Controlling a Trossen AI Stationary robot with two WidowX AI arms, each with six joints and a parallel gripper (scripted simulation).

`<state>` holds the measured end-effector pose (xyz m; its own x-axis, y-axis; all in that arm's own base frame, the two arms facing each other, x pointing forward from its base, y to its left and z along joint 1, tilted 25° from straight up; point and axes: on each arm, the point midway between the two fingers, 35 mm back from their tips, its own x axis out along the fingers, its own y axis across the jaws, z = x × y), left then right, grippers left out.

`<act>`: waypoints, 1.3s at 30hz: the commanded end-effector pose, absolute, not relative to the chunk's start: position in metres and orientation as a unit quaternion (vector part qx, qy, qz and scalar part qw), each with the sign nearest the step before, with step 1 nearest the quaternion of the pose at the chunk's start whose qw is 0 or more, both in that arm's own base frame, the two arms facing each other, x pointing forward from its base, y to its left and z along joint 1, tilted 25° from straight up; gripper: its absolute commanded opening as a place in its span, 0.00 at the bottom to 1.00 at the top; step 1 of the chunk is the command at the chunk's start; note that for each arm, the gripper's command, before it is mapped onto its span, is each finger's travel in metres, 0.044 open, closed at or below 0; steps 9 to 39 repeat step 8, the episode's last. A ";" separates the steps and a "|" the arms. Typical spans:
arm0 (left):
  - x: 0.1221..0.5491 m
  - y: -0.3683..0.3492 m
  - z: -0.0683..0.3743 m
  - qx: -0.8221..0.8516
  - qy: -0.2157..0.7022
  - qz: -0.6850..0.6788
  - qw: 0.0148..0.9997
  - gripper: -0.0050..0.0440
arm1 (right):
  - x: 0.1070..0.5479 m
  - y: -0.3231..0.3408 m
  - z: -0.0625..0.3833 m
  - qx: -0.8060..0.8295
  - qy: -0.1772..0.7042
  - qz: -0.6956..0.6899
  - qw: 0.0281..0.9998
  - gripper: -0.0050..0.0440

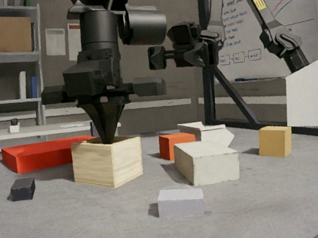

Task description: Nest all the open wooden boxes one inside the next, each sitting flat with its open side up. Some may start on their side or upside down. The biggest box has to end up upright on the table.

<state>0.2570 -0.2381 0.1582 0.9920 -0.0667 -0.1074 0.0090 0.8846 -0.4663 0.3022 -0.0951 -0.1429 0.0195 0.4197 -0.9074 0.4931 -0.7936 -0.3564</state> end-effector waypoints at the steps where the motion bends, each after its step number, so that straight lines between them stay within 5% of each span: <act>1: 0.256 -0.238 0.160 -0.238 0.058 -0.019 0.969 0.92 | 0.312 -0.105 -0.129 0.715 0.378 -0.578 0.112 0.10; 8: 0.256 -0.238 0.160 -0.238 0.058 -0.019 0.969 0.92 | 0.313 -0.109 -0.120 0.685 0.470 -0.505 0.232 0.08; 39: 0.256 -0.238 0.160 -0.238 0.058 -0.019 0.969 0.92 | 0.313 -0.109 -0.120 0.685 0.470 -0.505 0.232 0.08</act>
